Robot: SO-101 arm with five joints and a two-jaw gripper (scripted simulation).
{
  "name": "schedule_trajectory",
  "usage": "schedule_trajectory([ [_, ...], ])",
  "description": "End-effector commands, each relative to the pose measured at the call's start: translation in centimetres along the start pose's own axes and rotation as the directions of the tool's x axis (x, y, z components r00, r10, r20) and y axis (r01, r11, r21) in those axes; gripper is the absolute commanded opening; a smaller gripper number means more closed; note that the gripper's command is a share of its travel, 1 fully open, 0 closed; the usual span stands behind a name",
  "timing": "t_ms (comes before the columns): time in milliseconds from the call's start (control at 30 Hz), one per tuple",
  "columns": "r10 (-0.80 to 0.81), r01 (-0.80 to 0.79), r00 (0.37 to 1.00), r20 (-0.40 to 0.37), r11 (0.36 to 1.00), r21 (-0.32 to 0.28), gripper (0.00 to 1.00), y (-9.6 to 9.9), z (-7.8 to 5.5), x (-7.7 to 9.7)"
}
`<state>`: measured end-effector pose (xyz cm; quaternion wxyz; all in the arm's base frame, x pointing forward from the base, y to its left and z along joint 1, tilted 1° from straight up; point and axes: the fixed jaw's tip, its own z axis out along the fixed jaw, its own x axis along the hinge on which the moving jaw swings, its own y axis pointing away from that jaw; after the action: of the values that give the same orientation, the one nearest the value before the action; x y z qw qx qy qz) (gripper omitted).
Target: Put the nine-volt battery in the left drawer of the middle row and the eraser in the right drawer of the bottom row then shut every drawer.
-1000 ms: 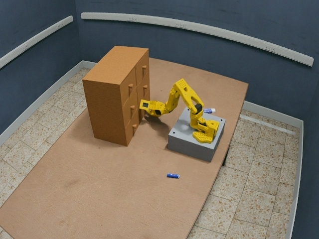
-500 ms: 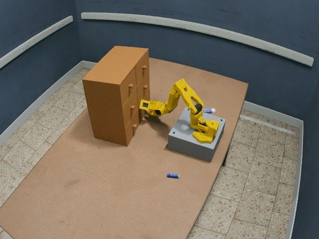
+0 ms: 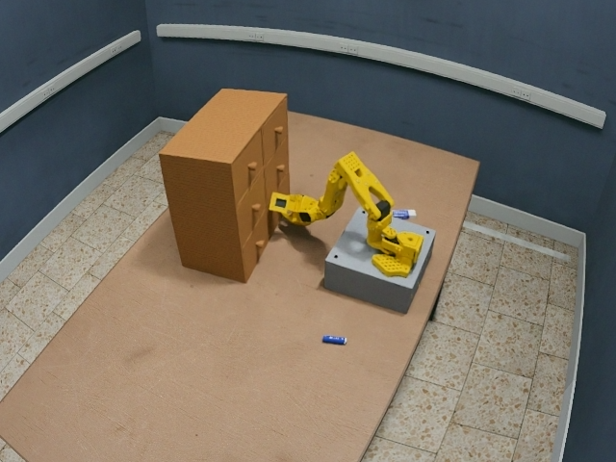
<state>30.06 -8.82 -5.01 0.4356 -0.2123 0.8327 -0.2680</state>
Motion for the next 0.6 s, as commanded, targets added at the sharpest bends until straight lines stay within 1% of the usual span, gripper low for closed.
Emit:
schedule_trajectory([
  [0, -0.008, 0.008, 1.0, 0.008, 1.0, 0.0, 0.21, -0.08, 0.0, -0.34],
  [567, -0.008, 0.008, 1.0, 0.008, 1.0, 0.0, 0.21, -0.3, -0.04, -0.56],
])
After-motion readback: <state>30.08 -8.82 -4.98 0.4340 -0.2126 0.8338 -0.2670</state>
